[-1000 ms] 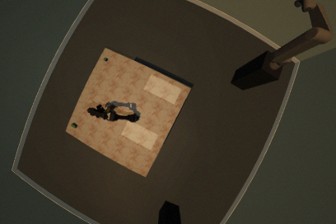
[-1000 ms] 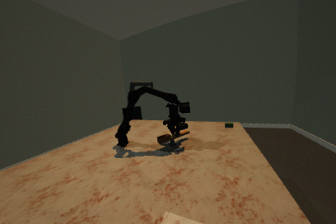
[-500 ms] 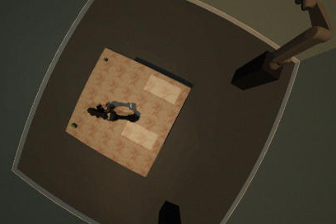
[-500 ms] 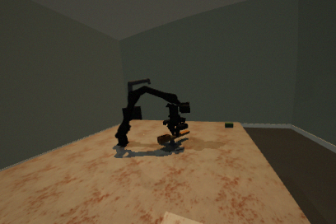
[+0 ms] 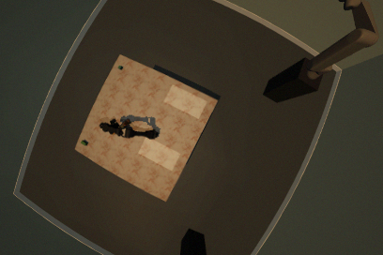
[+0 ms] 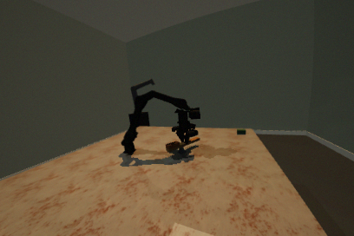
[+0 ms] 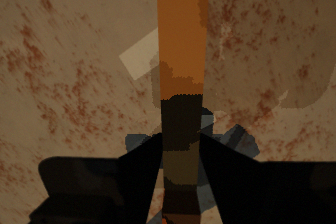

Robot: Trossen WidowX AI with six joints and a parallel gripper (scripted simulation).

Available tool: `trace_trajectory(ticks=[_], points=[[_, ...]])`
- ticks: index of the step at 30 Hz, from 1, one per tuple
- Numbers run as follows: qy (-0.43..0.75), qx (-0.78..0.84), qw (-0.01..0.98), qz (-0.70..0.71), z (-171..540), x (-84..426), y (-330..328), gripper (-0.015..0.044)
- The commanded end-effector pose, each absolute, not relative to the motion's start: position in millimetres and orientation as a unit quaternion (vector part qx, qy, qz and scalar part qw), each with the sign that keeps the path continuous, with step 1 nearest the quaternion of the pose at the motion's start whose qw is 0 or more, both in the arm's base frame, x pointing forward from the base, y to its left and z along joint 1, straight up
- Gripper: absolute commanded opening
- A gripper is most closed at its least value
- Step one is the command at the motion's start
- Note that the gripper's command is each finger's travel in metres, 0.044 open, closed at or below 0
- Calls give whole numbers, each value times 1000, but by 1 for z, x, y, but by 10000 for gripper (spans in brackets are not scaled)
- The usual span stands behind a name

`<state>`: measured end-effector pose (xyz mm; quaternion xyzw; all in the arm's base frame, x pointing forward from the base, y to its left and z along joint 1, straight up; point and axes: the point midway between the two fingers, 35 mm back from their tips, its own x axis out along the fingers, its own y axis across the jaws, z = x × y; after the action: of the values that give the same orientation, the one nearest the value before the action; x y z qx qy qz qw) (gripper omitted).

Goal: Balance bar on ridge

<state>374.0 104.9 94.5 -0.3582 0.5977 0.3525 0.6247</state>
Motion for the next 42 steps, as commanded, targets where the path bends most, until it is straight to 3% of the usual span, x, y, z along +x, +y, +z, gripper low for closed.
trace_trajectory(ticks=[1, 25, 31, 42], points=[[598, -358, 625, 352, 95, 374, 105, 0], [598, -358, 625, 352, 95, 374, 105, 0], [598, -358, 625, 352, 95, 374, 105, 157], [598, -358, 625, 352, 95, 374, 105, 167]])
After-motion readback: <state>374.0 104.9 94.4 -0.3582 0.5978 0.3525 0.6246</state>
